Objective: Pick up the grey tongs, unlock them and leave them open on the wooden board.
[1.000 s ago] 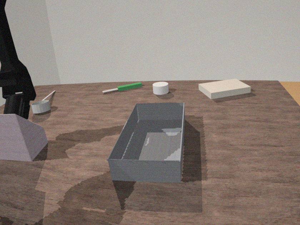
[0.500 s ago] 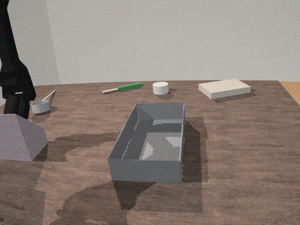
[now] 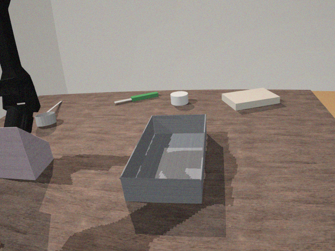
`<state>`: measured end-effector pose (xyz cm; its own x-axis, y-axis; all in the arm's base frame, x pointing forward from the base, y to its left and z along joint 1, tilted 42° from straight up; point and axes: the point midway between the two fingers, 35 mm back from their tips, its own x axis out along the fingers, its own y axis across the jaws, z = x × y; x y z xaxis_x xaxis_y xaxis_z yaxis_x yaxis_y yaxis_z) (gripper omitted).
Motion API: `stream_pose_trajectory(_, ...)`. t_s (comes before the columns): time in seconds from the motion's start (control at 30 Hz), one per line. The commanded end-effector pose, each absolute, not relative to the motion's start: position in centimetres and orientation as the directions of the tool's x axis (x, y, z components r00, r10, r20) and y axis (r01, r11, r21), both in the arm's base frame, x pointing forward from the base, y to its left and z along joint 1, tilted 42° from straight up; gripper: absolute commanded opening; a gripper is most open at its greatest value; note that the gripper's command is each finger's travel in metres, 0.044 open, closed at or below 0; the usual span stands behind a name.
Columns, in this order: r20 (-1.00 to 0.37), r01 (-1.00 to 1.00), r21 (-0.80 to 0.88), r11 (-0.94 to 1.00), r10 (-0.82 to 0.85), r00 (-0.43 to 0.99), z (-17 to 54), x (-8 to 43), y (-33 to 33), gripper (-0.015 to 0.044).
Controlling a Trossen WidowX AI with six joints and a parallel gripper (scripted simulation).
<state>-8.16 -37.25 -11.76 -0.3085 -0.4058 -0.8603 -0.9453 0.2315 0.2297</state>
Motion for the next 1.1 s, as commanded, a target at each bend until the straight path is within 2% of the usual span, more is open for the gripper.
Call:
stream_pose_trajectory(0.0,-0.854,-0.945,0.234,0.23,-0.416,-0.312,-11.5,-8.2,-37.5,-0.015)
stream_pose_trajectory(0.43,-0.86,-0.945,0.233,0.229,-0.406,-0.31,-11.7,-8.3,-37.6,-0.015)
stream_pose_trajectory(1.07,-0.939,-0.952,0.219,0.213,-0.219,-0.265,-14.9,-8.7,-39.0,-0.015)
